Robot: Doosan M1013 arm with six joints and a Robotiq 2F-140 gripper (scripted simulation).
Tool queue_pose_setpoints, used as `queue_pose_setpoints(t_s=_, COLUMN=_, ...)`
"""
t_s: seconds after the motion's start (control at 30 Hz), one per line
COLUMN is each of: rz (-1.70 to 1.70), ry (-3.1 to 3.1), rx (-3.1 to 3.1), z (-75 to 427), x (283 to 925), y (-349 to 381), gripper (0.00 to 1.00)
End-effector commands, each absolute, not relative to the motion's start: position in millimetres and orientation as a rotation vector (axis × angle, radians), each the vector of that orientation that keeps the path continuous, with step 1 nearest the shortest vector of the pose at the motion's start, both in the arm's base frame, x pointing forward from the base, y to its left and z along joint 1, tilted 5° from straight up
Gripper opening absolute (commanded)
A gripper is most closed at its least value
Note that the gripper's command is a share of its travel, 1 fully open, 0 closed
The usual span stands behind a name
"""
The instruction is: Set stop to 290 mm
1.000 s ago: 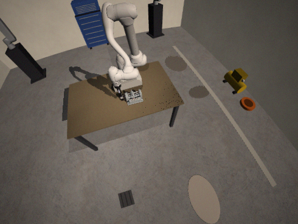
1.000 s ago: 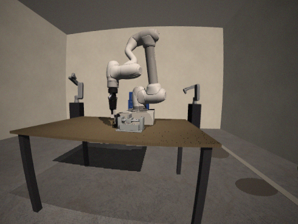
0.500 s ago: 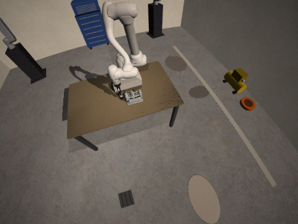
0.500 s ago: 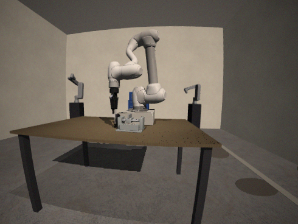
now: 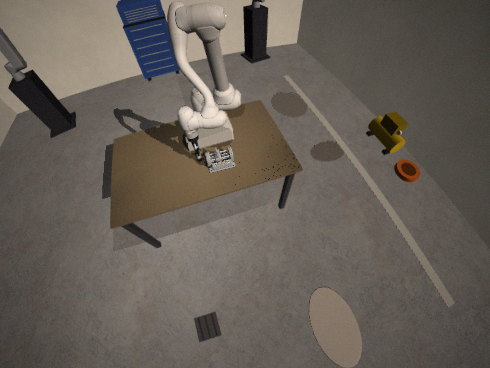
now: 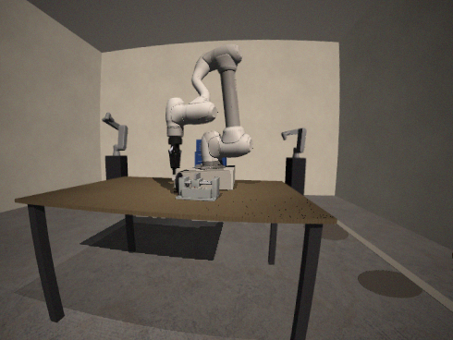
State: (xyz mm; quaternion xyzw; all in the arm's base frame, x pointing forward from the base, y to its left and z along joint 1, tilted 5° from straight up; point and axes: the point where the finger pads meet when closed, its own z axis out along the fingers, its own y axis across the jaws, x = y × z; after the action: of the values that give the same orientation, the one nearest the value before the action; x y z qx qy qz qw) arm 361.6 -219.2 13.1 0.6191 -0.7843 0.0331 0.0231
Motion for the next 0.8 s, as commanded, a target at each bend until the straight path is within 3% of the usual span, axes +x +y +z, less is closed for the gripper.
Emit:
queue_pose_setpoints(t_s=0.0, rz=0.103, ry=-2.429, rx=1.917, z=8.2, x=359.2, y=-219.0, gripper=0.04)
queue_pose_setpoints(t_s=0.77, rz=0.103, ry=-2.429, rx=1.917, z=-12.9, x=357.1, y=-220.2, gripper=0.04)
